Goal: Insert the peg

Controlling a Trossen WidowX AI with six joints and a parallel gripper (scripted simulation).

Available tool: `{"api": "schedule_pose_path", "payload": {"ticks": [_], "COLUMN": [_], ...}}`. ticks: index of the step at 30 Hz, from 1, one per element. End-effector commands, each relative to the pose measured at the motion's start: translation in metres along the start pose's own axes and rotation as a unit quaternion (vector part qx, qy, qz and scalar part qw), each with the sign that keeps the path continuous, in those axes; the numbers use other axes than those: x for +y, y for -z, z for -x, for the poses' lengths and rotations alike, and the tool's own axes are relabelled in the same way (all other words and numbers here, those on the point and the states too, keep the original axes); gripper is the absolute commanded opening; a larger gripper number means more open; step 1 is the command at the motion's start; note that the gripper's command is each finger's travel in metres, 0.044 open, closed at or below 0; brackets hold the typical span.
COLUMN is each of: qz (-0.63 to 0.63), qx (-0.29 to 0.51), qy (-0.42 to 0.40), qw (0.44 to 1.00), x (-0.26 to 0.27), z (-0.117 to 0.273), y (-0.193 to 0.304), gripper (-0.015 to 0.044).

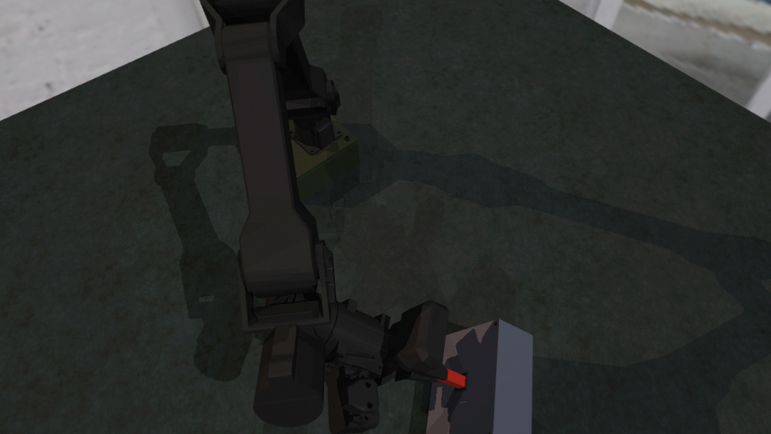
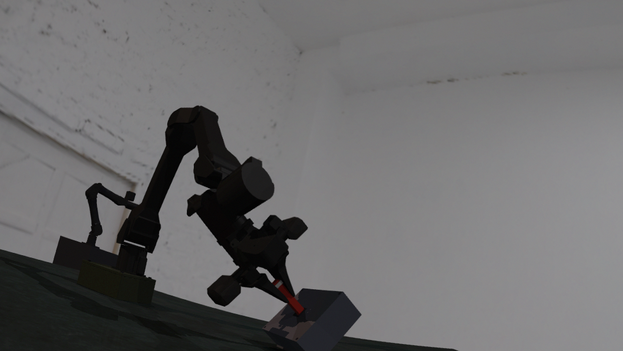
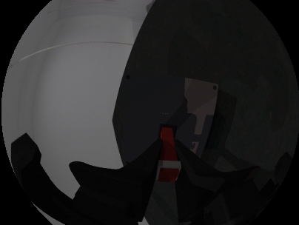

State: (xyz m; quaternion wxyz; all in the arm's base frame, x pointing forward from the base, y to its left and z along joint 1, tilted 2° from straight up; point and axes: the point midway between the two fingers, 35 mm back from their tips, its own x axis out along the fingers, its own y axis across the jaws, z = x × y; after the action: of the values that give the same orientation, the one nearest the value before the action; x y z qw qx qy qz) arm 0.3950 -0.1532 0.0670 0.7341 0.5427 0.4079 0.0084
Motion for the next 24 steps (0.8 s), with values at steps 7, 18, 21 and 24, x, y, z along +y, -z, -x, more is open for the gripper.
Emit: {"api": "schedule_pose_path", "payload": {"ticks": [7,18,21,24], "qz": [-0.002,-0.002,-0.002,-0.002], "qx": [0.002,0.002,0.002,0.002], "qy": [0.001,0.000,0.000,0.000], "qw": [1.000,1.000,1.000,1.000], "x": [-0.001,-0.001,-0.001,-0.002], "z": [-0.007,-0.013,-0.014,-0.014], "y": [0.002,0.003,0.003,0.003], "gripper": [0.0000,0.0000,0.0000,0.0000]}}
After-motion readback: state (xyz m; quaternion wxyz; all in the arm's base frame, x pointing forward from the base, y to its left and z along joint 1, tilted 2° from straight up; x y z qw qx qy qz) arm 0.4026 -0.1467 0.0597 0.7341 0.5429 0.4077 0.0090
